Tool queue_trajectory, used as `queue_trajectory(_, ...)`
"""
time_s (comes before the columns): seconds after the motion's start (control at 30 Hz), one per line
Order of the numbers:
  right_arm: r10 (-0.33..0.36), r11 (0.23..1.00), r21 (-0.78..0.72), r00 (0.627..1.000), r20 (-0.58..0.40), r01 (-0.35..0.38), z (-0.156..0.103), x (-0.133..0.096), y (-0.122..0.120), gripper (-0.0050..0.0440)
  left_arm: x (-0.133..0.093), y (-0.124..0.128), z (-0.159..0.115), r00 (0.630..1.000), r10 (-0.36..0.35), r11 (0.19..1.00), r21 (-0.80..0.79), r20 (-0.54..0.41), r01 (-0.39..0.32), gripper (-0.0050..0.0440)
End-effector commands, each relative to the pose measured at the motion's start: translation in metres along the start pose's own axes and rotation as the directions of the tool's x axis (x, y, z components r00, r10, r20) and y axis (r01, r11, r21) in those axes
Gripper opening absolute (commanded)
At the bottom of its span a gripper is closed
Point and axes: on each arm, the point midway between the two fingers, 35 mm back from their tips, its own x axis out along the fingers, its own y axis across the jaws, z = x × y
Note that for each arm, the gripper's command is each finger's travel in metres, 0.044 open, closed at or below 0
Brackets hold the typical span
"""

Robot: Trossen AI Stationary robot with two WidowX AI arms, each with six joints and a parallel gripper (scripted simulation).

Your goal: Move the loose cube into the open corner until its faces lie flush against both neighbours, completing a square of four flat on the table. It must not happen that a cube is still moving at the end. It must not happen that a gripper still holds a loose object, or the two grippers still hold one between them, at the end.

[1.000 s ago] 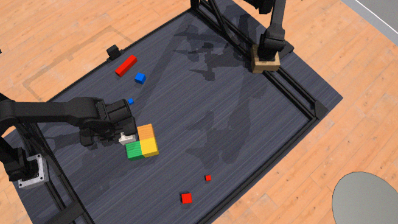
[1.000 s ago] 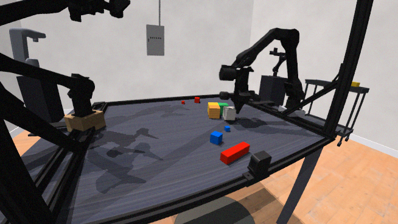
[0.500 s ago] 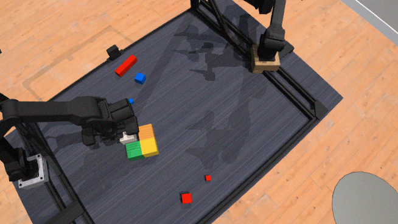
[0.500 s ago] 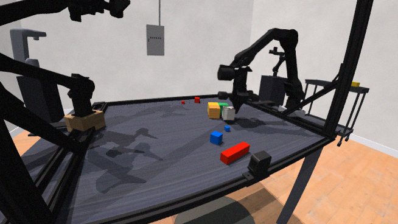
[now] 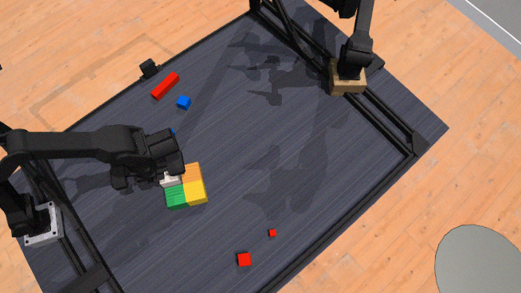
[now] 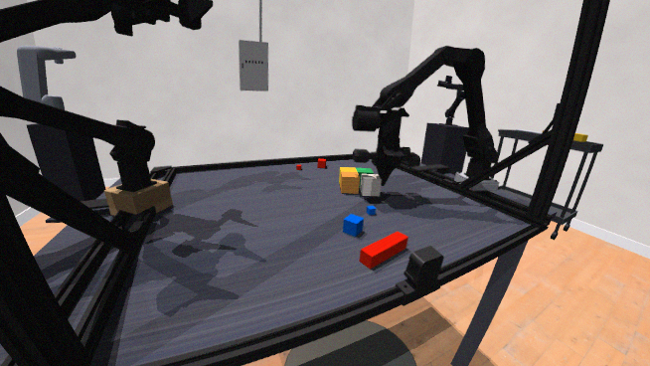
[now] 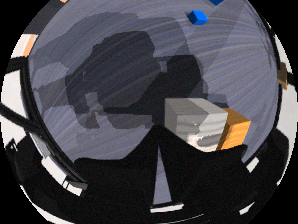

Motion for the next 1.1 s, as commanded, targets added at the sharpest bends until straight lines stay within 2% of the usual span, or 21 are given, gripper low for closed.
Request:
queue_trajectory(0.0,0.008,1.0,-0.002,1.0,-0.002,-0.008,0.0,0.003,-0.003,0.0,0.0,0.0,0.0,1.0,-0.002,1.0,-0.006,0.0,0.002,0.04)
queue_trajectory(0.27,0.006,1.0,-0.001,1.0,-0.002,-0.006,0.0,0.002,0.005,0.0,0.0,0.0,0.0,1.0,-0.002,1.0,-0.006,0.0,0.002,0.04)
queue_trajectory(0.63,0.0,1.0,0.0,1.0,0.0,0.0,0.0,0.0,0.045,0.0,0.0,0.0,0.0,1.0,-0.002,1.0,-0.006,0.0,0.002,0.04)
queue_trajectory(0.83,0.0,1.0,0.0,1.0,0.0,0.0,0.0,0.0,0.048,0.0,0.0,0.0,0.0,1.0,-0.002,1.0,-0.006,0.0,0.002,0.04)
queue_trajectory(0.9,0.001,1.0,0.0,1.0,0.0,-0.001,0.0,-0.008,0.047,0.0,0.0,0.0,0.0,1.0,-0.002,1.0,-0.006,0.0,0.002,0.04)
queue_trajectory(1.03,0.004,1.0,-0.002,1.0,0.0,-0.004,0.0,-0.044,0.045,0.0,0.0,0.0,0.0,1.0,-0.002,1.0,-0.006,0.0,0.002,0.04)
queue_trajectory(1.07,0.004,1.0,-0.002,1.0,0.0,-0.004,0.0,-0.047,0.045,0.0,0.0,0.0,0.0,1.0,-0.002,1.0,-0.006,0.0,0.002,0.04)
